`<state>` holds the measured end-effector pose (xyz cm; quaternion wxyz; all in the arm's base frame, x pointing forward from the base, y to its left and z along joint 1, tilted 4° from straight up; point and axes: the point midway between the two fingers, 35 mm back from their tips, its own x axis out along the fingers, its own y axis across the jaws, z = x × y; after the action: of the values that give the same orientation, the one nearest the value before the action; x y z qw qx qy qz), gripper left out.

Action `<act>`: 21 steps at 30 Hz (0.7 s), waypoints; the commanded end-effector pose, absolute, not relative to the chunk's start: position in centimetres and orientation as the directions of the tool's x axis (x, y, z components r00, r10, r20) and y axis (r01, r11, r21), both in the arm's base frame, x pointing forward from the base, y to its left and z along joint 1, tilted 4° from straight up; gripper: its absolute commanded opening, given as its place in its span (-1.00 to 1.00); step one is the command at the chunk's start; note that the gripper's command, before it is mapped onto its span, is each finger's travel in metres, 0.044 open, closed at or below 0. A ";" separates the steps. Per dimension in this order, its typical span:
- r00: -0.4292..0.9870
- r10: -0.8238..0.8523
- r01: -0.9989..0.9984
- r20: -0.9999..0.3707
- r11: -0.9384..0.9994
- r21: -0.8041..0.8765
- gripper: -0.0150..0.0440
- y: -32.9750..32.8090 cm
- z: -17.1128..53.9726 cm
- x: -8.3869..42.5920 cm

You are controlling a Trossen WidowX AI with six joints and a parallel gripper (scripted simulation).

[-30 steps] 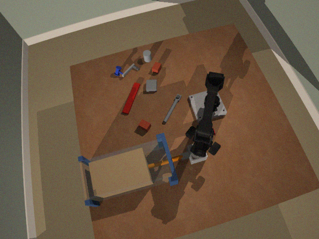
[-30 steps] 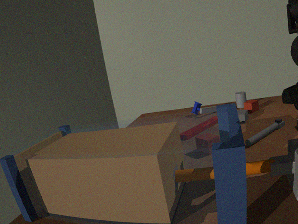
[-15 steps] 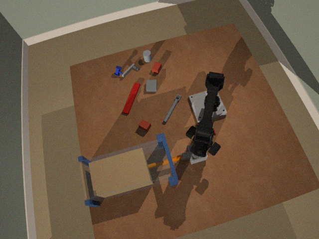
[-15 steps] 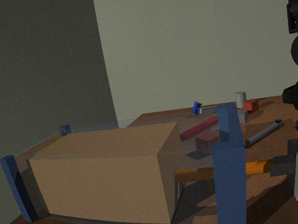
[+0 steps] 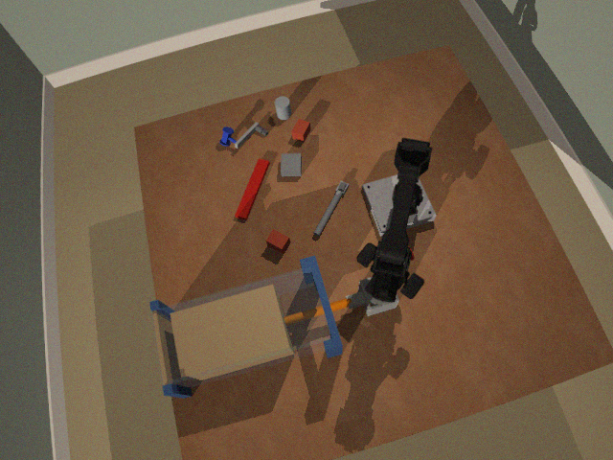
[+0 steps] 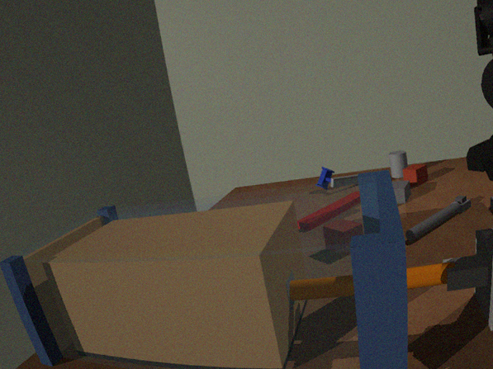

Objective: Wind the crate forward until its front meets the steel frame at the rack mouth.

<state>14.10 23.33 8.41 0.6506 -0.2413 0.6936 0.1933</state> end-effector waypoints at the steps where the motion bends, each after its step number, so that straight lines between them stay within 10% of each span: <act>1: -0.042 -0.083 -0.565 -0.996 0.824 -0.044 -0.49 23.4 8.0 14.0; 21: -0.044 -0.079 -0.524 -0.996 0.851 -0.044 -0.49 23.6 8.0 13.9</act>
<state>14.02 23.48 8.40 0.6582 -0.2201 0.6986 0.1739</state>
